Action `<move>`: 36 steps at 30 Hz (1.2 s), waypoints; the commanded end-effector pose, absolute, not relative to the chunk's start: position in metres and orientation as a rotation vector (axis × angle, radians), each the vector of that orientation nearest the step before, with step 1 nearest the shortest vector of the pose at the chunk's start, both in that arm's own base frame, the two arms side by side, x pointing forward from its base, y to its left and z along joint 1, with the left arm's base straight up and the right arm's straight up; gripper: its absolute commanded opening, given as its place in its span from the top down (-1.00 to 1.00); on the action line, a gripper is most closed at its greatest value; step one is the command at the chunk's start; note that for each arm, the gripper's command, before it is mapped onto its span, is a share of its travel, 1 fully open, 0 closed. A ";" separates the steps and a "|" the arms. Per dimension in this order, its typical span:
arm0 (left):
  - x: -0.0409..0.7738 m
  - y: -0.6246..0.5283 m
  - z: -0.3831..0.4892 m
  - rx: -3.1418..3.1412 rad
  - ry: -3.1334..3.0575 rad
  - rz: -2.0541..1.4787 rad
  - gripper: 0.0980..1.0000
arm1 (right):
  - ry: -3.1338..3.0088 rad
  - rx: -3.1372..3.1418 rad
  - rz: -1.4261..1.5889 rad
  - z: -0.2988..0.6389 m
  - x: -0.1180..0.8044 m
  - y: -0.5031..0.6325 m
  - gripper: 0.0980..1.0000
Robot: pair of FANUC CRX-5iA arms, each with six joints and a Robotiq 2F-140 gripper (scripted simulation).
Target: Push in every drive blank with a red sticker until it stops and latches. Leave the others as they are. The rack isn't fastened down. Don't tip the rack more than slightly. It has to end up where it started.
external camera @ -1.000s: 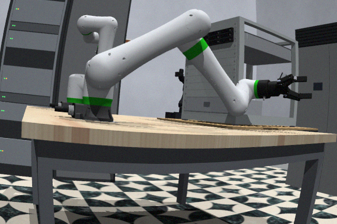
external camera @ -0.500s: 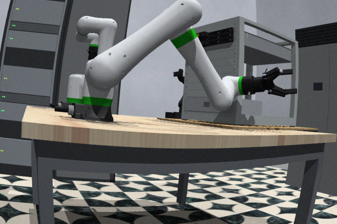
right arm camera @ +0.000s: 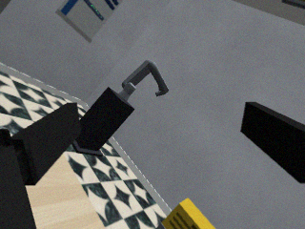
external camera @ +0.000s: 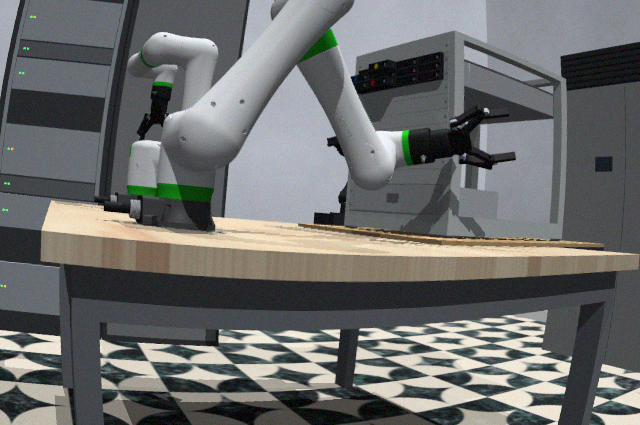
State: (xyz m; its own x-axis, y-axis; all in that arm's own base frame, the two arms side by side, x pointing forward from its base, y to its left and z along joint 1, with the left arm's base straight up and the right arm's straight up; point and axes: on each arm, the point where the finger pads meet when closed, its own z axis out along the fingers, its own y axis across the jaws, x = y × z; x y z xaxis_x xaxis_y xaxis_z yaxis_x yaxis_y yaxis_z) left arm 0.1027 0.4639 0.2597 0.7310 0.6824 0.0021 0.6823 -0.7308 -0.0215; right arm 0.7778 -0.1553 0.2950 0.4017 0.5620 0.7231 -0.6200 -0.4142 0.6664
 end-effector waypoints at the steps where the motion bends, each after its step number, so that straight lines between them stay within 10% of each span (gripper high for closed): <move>1: 0.080 0.475 0.264 -2.780 -1.429 0.009 -1.00 | 0.073 1.504 1.312 0.317 0.745 -0.100 -1.00; 36: -0.002 0.500 0.272 -2.216 -2.226 0.000 -1.00 | 0.888 1.312 1.320 0.449 0.562 0.248 -1.00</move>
